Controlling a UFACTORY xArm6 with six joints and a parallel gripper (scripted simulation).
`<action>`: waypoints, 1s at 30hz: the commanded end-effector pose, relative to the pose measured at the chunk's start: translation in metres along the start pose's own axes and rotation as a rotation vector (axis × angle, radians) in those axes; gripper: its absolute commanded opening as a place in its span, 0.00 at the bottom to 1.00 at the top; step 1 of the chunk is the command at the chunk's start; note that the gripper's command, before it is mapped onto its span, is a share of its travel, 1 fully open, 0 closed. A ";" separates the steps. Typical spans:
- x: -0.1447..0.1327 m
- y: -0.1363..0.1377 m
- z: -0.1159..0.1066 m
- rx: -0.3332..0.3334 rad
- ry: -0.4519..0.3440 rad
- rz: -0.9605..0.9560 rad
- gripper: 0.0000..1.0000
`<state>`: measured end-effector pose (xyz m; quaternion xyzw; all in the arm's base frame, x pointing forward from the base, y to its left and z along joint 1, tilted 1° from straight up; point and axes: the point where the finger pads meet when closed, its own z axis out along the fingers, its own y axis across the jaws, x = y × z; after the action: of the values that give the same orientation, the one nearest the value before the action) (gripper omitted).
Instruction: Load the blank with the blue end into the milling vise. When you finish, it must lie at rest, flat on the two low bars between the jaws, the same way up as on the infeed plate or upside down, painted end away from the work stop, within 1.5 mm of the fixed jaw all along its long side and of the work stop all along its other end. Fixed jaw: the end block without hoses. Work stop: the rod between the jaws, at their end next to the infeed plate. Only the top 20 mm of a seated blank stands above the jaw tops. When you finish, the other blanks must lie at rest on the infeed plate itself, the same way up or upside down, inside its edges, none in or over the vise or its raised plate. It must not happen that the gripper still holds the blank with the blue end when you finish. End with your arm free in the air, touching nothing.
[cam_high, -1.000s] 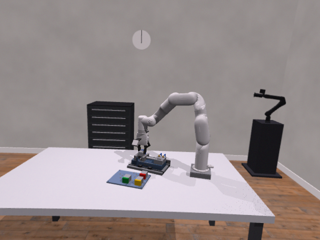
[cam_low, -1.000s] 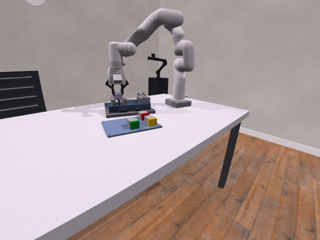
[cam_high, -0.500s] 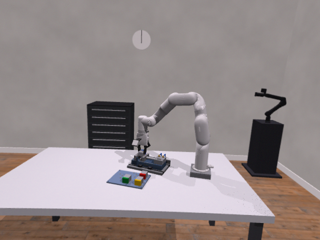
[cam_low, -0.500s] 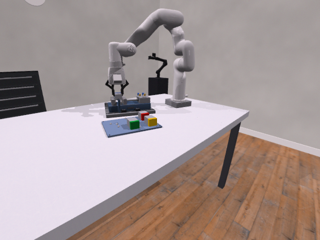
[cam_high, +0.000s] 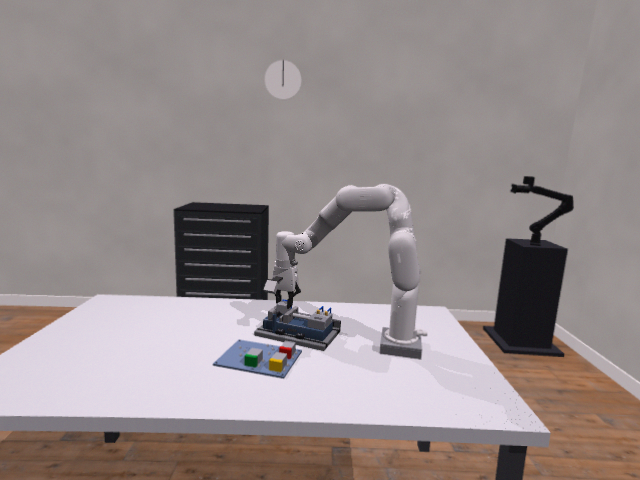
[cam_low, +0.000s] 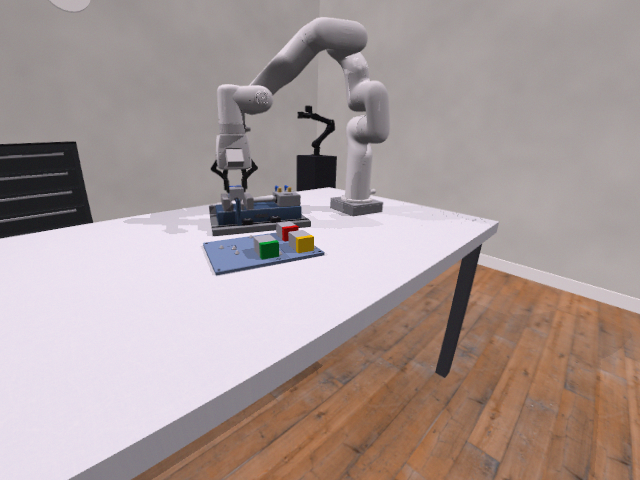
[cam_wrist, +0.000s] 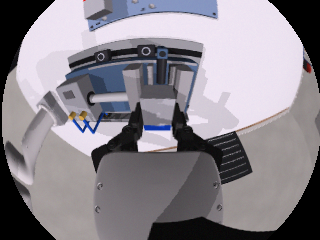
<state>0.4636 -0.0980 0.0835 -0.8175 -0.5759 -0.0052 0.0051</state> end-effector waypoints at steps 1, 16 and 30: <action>0.000 0.002 -0.001 -0.005 0.001 0.000 0.00; 0.001 0.002 0.000 -0.005 0.001 0.000 0.00; 0.003 0.003 0.000 -0.005 0.001 0.000 0.00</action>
<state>0.4658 -0.0960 0.0813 -0.8175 -0.5759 -0.0052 0.0052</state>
